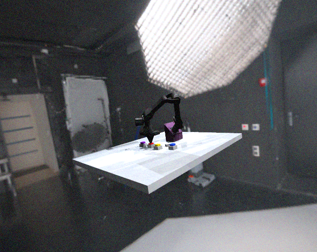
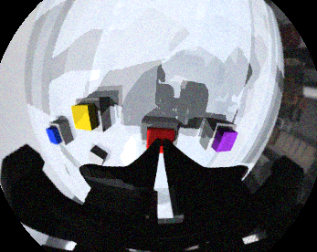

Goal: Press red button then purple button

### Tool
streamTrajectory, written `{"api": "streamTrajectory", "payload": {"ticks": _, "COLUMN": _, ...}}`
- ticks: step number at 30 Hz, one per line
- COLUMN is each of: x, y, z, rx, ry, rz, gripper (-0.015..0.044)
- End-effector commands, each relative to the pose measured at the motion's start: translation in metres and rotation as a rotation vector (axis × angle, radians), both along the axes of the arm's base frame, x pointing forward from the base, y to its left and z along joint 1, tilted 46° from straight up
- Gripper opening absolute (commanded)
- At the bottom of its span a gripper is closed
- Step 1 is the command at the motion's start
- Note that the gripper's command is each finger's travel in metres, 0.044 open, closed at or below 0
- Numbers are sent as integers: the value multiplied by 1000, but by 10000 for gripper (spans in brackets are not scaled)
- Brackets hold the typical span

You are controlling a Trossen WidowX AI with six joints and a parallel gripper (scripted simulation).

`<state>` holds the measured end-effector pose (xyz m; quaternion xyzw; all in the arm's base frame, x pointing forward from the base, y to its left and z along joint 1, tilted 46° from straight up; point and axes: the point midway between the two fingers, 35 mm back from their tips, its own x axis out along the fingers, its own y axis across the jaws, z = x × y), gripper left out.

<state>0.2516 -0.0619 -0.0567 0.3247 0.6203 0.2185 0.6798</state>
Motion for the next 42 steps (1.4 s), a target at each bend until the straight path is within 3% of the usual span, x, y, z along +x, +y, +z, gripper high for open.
{"api": "streamTrajectory", "payload": {"ticks": 1, "x": -1, "y": 2, "z": 0, "rx": 7, "ry": 6, "rz": -2, "gripper": 20}}
{"api": "streamTrajectory", "payload": {"ticks": 12, "x": -1, "y": -1, "z": 2, "rx": 1, "ry": 1, "rz": 0, "gripper": 20}}
{"api": "streamTrajectory", "payload": {"ticks": 20, "x": -5, "y": -23, "z": 24, "rx": 5, "ry": 6, "rz": -2, "gripper": 20}}
{"api": "streamTrajectory", "payload": {"ticks": 25, "x": -13, "y": -63, "z": 63, "rx": 4, "ry": 7, "rz": -2, "gripper": 20}}
{"api": "streamTrajectory", "payload": {"ticks": 30, "x": -14, "y": -65, "z": 65, "rx": 4, "ry": 7, "rz": -2, "gripper": 20}}
{"api": "streamTrajectory", "payload": {"ticks": 38, "x": -18, "y": -129, "z": 3, "rx": -2, "ry": 7, "rz": -2, "gripper": 20}}
{"api": "streamTrajectory", "payload": {"ticks": 42, "x": -20, "y": -135, "z": -5, "rx": -2, "ry": 7, "rz": -2, "gripper": 20}}
